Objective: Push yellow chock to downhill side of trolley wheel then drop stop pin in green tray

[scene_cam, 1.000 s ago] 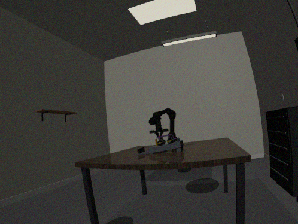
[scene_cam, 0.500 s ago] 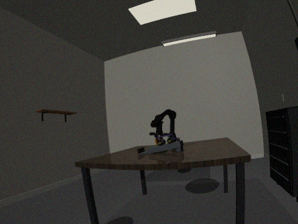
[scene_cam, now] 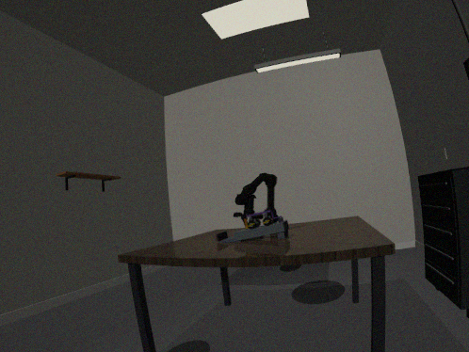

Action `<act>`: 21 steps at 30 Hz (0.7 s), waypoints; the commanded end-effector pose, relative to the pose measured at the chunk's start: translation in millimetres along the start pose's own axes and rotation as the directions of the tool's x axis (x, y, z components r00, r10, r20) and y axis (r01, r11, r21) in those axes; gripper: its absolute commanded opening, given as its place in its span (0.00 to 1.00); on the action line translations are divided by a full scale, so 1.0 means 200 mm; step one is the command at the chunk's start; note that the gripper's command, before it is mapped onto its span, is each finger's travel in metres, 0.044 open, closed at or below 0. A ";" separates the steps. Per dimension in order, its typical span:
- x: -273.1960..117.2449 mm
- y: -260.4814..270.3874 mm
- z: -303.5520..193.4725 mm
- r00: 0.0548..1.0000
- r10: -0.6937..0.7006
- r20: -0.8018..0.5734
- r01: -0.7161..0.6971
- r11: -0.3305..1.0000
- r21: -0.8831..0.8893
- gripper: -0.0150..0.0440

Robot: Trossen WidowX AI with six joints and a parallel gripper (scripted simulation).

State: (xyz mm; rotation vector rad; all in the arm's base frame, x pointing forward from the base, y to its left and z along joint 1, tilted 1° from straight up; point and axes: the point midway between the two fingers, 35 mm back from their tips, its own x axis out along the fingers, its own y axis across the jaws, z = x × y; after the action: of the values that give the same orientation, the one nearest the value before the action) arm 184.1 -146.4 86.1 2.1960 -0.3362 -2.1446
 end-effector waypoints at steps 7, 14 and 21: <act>0.01 -0.03 0.00 1.000 0.003 0.002 -0.003 1.000 -0.003 0.58; 0.02 -0.05 0.00 1.000 0.002 0.001 -0.002 1.000 -0.003 0.58; 0.02 -0.08 0.00 1.000 0.002 0.001 -0.002 1.000 -0.003 0.58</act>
State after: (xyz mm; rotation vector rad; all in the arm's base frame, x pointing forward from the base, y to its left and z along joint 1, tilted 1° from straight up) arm 185.7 -134.0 79.5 2.1911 -0.3275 -2.1495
